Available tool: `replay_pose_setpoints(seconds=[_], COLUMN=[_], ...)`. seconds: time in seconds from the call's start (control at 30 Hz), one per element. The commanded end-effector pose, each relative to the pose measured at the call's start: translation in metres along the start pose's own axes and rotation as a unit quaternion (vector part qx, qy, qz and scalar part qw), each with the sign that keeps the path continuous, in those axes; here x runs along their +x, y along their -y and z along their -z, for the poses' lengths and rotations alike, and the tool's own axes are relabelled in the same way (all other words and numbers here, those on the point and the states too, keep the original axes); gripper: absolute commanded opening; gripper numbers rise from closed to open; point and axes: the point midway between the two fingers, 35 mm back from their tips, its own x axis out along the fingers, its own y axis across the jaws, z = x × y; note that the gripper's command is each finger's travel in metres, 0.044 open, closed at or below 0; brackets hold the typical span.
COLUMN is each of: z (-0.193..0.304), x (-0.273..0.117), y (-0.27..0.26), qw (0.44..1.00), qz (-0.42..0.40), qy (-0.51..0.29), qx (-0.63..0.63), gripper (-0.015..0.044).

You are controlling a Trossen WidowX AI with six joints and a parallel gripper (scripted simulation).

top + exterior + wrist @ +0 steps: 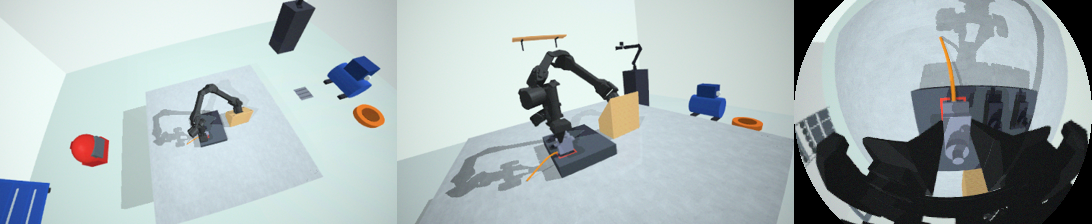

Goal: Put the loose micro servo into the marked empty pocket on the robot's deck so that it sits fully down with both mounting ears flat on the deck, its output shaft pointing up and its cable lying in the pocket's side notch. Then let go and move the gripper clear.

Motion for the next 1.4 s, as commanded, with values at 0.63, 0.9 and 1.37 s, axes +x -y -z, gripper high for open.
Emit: replay_pose_setpoints(seconds=[0.63,0.9,1.37], z=[0.001,0.001,0.001], x=[0.015,0.017,0.028], y=[0.000,0.000,0.000], qw=[1.000,1.000,1.000], qz=[0.002,0.002,0.002], qy=[0.001,0.001,0.001], qx=[-0.003,-0.003,-0.003], gripper=[0.0000,0.0000,0.0000])
